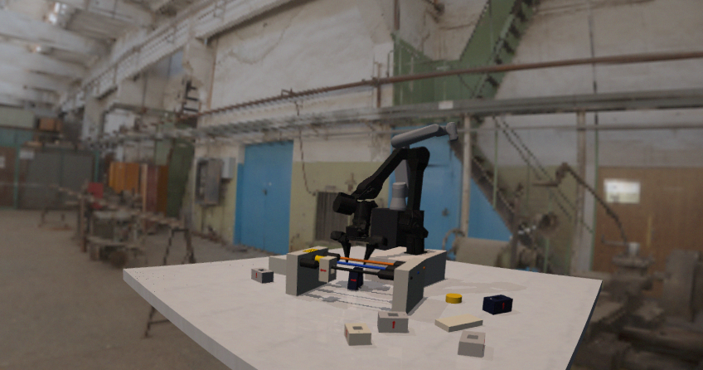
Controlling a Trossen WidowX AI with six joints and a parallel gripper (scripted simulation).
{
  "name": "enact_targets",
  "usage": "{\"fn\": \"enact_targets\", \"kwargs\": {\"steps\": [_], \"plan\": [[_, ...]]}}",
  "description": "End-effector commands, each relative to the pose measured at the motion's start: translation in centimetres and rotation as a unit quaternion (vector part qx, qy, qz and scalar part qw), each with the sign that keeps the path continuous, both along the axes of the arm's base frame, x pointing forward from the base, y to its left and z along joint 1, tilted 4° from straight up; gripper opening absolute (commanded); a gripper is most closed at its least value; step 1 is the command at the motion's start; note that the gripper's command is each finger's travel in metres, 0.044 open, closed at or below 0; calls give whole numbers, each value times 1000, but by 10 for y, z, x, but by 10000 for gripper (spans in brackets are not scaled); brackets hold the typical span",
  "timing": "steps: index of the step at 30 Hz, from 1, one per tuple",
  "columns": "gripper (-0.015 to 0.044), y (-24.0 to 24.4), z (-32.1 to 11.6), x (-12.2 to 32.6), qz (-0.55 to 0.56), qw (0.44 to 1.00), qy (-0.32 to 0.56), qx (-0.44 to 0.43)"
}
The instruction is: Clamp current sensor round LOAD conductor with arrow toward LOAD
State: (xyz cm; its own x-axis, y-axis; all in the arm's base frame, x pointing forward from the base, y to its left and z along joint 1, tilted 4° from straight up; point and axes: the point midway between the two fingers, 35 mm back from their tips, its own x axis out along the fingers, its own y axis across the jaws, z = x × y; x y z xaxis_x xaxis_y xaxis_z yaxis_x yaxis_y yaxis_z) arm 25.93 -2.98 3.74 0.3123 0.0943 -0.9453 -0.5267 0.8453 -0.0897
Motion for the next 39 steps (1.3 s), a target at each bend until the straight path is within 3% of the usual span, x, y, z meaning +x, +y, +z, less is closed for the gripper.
{"fn": "enact_targets", "kwargs": {"steps": [1,14,17,32,36,39], "plan": [[287,2,-8,0,-2,1000,4,2],[287,4,-25,3,-2,1000,4,2],[208,4,-21,4,1,1000,1,2],[108,4,-21,4,1,1000,1,2],[3,4,-19,2,-2,1000,4,2],[0,0,-19,-4,-2,1000,5,2]]}}
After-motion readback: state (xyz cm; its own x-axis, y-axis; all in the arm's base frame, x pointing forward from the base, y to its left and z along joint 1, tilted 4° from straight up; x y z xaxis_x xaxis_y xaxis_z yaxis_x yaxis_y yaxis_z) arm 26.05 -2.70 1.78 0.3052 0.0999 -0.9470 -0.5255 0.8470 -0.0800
